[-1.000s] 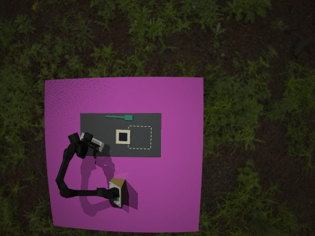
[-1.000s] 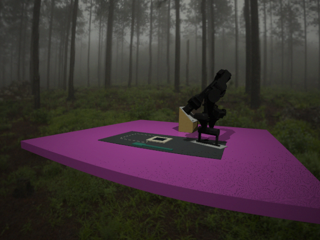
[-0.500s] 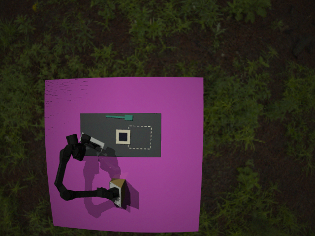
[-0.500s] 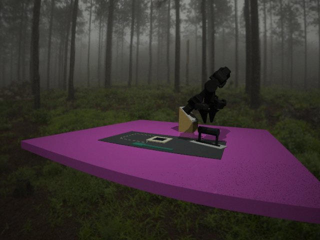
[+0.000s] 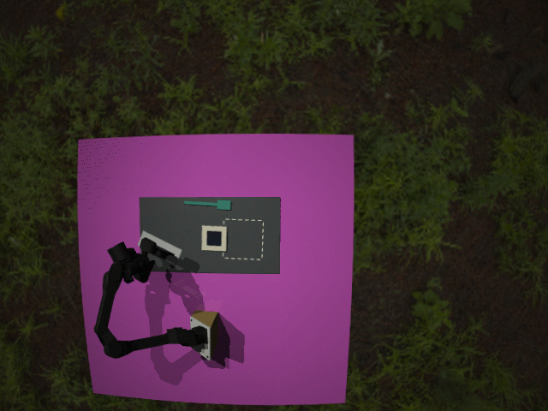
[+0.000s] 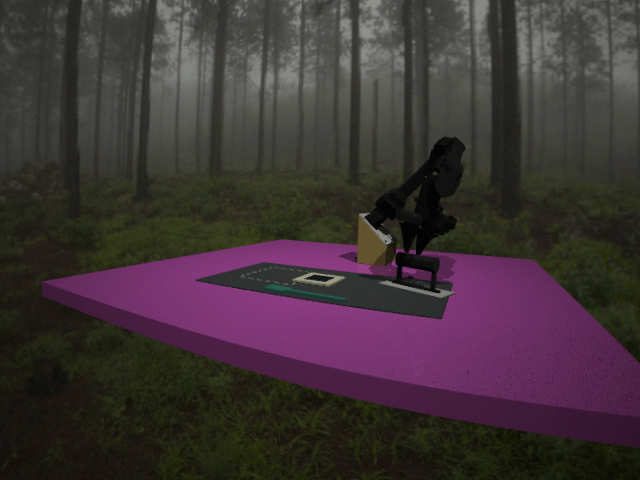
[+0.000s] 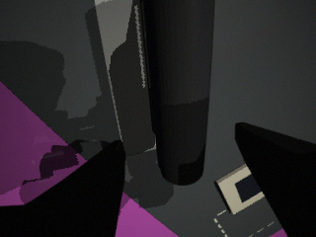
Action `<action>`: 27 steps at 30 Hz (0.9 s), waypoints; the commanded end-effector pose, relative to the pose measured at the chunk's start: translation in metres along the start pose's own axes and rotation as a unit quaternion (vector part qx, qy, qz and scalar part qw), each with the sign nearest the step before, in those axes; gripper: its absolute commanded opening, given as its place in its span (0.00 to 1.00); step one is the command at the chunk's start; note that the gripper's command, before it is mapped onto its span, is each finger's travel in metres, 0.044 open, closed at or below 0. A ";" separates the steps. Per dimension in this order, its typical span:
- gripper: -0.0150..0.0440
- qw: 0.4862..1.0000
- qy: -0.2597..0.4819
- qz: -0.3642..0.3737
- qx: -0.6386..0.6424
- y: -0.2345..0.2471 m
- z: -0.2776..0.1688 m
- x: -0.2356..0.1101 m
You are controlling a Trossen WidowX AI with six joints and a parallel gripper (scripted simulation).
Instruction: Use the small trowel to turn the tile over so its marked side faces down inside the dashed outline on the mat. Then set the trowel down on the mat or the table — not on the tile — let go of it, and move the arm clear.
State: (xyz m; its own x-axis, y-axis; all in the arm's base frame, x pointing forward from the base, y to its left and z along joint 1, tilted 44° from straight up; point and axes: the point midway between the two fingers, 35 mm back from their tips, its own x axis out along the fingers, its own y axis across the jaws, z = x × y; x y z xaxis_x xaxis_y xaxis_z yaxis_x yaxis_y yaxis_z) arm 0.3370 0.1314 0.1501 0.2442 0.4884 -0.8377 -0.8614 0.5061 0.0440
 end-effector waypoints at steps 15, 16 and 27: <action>0.76 0.965 -0.020 -0.260 0.041 0.026 -0.001 0.011; 0.76 0.961 -0.028 -0.273 0.045 0.028 -0.001 0.010; 0.76 0.944 -0.060 -0.317 0.062 0.034 0.000 0.006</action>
State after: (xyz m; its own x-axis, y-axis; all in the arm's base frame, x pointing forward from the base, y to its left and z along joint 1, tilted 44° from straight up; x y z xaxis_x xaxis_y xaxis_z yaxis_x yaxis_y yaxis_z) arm 0.3096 0.1528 0.1460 0.7375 0.1400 -0.6607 -0.4849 0.7906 -0.3739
